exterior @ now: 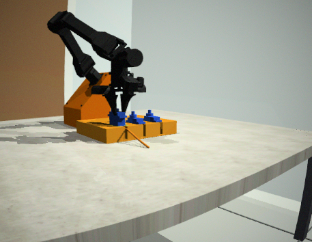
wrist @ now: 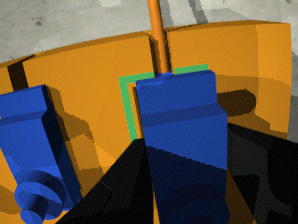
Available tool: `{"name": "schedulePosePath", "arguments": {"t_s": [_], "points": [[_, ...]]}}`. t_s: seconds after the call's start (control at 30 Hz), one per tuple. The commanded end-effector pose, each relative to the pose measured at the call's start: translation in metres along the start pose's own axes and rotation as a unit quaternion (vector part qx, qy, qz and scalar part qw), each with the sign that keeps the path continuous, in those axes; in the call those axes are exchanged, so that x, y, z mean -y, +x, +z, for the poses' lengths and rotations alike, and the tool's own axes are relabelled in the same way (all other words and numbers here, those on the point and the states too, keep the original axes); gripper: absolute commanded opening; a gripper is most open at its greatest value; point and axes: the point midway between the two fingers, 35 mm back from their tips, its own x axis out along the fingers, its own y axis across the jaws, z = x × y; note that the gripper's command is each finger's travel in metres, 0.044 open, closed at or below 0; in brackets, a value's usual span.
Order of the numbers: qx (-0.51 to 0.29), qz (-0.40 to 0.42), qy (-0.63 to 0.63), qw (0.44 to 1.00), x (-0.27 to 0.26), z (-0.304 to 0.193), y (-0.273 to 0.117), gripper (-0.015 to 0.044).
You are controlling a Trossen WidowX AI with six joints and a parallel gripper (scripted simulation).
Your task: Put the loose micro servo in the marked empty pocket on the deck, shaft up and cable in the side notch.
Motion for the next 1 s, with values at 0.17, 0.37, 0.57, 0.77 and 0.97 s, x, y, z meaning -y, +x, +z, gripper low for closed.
{"name": "schedulePosePath", "arguments": {"t_s": [0.17, 0.37, 0.57, 0.77, 0.97], "points": [[0.000, -0.003, -0.004, 1.000, -0.001, 0.000, 0.008, 0.0000], [0.000, -0.003, -0.004, 1.000, 0.000, 0.000, 0.013, 0.0000], [0.000, -0.003, -0.004, 1.000, 0.000, 0.000, 0.019, 0.0000], [0.000, -0.003, -0.004, 1.000, 0.000, 0.000, 0.024, 0.0000], [0.000, -0.004, -0.004, 1.000, 0.000, -0.001, 0.029, 0.0000]]}}
